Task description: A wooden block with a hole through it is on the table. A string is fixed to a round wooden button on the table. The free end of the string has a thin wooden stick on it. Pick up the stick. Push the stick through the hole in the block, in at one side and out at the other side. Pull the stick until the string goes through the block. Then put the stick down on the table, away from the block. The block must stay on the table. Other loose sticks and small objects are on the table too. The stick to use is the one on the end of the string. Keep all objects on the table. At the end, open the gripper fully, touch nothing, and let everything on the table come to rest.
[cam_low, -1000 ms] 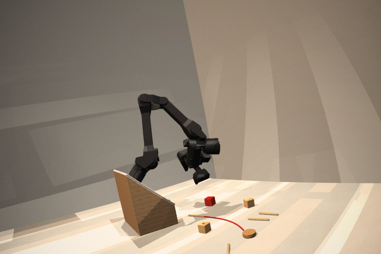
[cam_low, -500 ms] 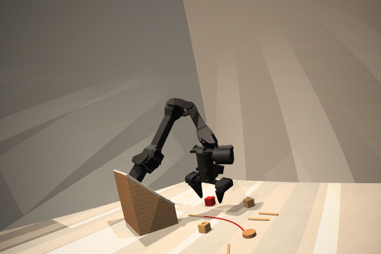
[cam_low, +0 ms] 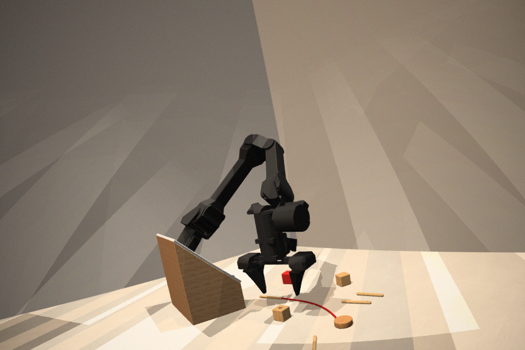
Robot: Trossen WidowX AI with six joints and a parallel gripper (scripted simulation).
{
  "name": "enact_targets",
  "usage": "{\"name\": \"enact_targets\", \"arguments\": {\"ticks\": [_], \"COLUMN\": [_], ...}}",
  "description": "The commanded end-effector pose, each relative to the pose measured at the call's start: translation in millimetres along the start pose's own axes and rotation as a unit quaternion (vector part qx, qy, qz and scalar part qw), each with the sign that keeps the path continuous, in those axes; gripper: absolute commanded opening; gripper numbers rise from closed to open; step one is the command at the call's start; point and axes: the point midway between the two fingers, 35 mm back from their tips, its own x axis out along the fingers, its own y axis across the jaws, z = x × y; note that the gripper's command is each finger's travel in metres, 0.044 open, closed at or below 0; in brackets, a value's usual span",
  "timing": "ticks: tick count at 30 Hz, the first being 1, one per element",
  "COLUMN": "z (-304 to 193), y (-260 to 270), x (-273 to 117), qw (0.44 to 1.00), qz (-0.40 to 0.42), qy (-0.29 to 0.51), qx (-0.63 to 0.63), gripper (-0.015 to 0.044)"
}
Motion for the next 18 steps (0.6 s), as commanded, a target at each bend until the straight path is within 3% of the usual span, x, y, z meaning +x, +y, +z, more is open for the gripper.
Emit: {"name": "enact_targets", "arguments": {"ticks": [1,11,18], "z": [-5.2,-5.3,-7.8], "y": [-3.1,-3.1,-3.3], "x": [-1.0,-1.1,-4.5], "qw": [1.000,1.000,0.947], "qz": [-0.003,-0.003,-0.005], "qy": [0.006,0.006,0.005], "qx": [-0.005,0.003,0.321], "gripper": [0.0440,0.0440,0.0440]}}
